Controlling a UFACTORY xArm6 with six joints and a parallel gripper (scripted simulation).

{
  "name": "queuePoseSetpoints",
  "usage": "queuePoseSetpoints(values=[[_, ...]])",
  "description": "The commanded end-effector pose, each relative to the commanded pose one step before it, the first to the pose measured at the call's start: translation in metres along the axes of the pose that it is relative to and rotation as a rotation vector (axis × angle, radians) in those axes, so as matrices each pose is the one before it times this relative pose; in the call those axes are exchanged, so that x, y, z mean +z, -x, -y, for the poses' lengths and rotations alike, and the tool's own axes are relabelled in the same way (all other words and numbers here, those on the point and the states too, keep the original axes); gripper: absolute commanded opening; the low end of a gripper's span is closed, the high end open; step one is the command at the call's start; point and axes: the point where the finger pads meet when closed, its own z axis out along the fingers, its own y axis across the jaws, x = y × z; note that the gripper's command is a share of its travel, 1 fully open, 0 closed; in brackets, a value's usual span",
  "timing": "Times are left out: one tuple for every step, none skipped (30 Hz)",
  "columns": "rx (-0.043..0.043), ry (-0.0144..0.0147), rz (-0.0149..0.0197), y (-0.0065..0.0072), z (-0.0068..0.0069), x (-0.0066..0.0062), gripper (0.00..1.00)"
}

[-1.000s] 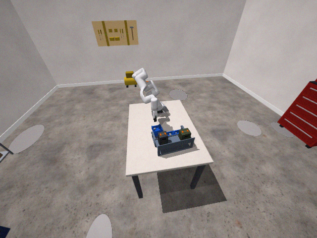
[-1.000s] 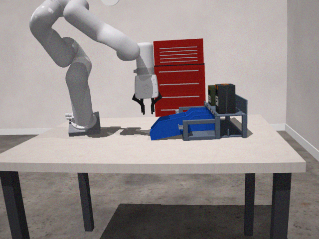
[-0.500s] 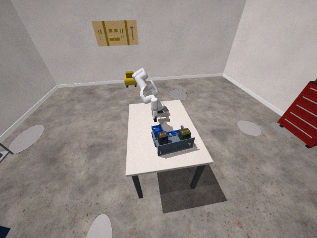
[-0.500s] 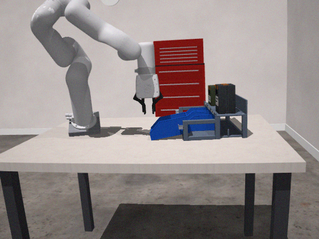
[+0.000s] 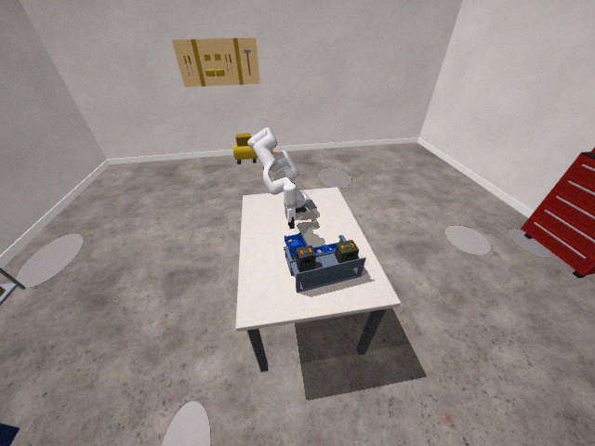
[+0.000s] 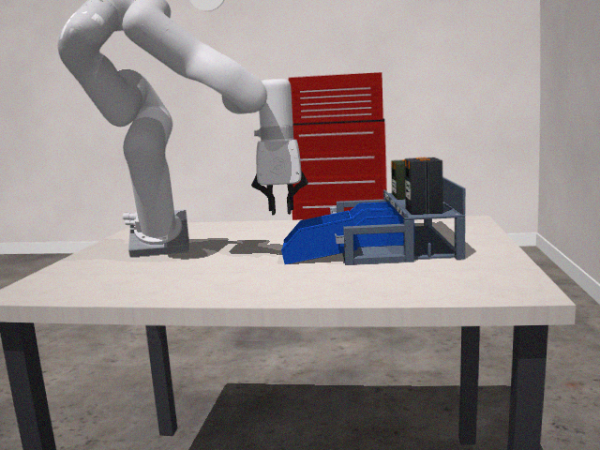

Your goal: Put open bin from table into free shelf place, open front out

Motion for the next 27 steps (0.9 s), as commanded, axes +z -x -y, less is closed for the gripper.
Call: queuePoseSetpoints(values=[[0.00094, 0.00314, -0.00012, 0.00031, -0.00237, -0.00130, 0.33], [0.00000, 0.00000, 0.00000, 0.00000, 0.00000, 0.00000, 0.33], [0.00000, 0.00000, 0.00000, 0.00000, 0.00000, 0.00000, 0.33], [0.00000, 0.00000, 0.00000, 0.00000, 0.00000, 0.00000, 0.33], [0.00000, 0.00000, 0.00000, 0.00000, 0.00000, 0.00000, 0.33], [0.00000, 0.00000, 0.00000, 0.00000, 0.00000, 0.00000, 0.33], [0.00000, 0.00000, 0.00000, 0.00000, 0.00000, 0.00000, 0.33], [0.00000, 0.00000, 0.00000, 0.00000, 0.00000, 0.00000, 0.33], [0.00000, 0.00000, 0.00000, 0.00000, 0.00000, 0.00000, 0.33], [0.00000, 0.00000, 0.00000, 0.00000, 0.00000, 0.00000, 0.33], [0.00000, 0.00000, 0.00000, 0.00000, 0.00000, 0.00000, 0.33], [0.00000, -0.00001, 0.00000, 0.00000, 0.00003, 0.00001, 1.00], [0.00000, 0.00000, 0.00000, 0.00000, 0.00000, 0.00000, 1.00], [0.00000, 0.00000, 0.00000, 0.00000, 0.00000, 0.00000, 1.00], [0.00000, 0.00000, 0.00000, 0.00000, 0.00000, 0.00000, 1.00], [0.00000, 0.00000, 0.00000, 0.00000, 0.00000, 0.00000, 1.00], [0.00000, 0.00000, 0.00000, 0.00000, 0.00000, 0.00000, 1.00], [0.00000, 0.00000, 0.00000, 0.00000, 0.00000, 0.00000, 1.00], [0.00000, 0.00000, 0.00000, 0.00000, 0.00000, 0.00000, 1.00], [0.00000, 0.00000, 0.00000, 0.00000, 0.00000, 0.00000, 1.00], [0.00000, 0.00000, 0.00000, 0.00000, 0.00000, 0.00000, 1.00], [0.00000, 0.00000, 0.00000, 0.00000, 0.00000, 0.00000, 1.00], [0.00000, 0.00000, 0.00000, 0.00000, 0.00000, 0.00000, 1.00], [0.00000, 0.00000, 0.00000, 0.00000, 0.00000, 0.00000, 1.00], [0.00000, 0.00000, 0.00000, 0.00000, 0.00000, 0.00000, 1.00], [0.00000, 0.00000, 0.00000, 0.00000, 0.00000, 0.00000, 1.00], [0.00000, 0.00000, 0.00000, 0.00000, 0.00000, 0.00000, 1.00]])
